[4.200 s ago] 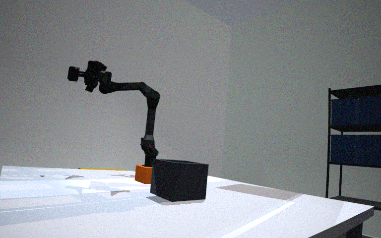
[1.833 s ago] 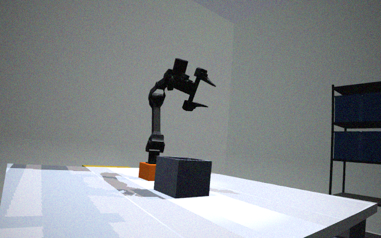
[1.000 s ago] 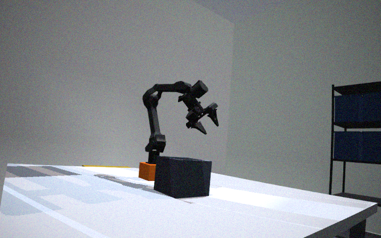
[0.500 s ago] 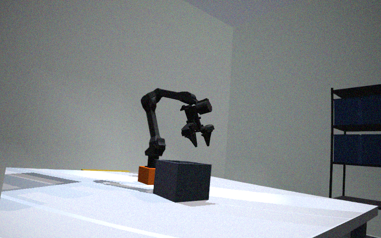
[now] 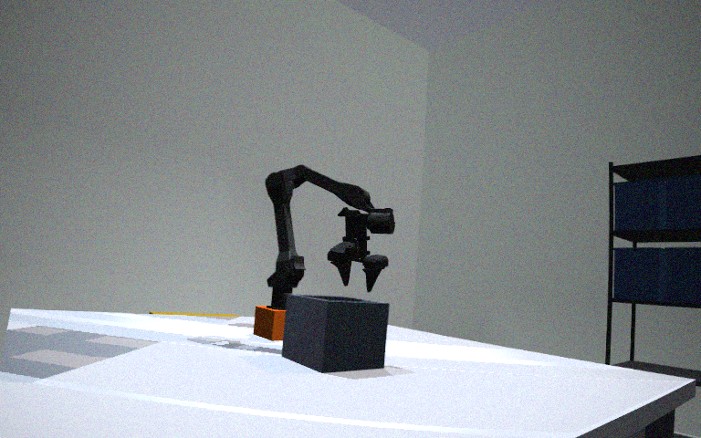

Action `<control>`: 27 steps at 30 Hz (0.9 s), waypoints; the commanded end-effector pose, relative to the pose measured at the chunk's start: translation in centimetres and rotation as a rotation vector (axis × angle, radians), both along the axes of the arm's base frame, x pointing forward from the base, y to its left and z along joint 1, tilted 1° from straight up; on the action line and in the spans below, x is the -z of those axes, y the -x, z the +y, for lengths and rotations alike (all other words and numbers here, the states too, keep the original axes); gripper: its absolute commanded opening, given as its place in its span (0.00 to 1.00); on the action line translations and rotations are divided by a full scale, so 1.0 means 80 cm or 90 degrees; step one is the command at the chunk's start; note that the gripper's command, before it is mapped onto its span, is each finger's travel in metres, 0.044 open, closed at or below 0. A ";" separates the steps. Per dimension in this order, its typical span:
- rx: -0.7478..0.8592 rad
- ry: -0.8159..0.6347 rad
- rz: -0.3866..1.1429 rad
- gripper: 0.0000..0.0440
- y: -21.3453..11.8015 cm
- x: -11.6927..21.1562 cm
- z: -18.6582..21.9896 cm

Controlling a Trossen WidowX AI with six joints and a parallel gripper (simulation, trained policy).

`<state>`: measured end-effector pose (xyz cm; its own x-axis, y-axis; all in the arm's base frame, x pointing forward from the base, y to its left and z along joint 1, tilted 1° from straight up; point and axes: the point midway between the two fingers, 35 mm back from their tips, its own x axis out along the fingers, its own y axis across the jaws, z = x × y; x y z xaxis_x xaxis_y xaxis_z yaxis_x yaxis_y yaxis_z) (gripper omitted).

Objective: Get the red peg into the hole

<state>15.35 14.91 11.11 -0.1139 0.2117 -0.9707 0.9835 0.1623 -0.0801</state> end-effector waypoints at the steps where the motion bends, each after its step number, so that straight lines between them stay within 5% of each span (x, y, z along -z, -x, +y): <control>1: -0.018 0.032 0.014 1.00 0.005 0.016 -0.004; 27: -0.075 0.146 0.004 0.94 0.004 0.126 -0.027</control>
<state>15.14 12.97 1.94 -0.1317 -0.0139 -0.9912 0.9577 0.2563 -0.1309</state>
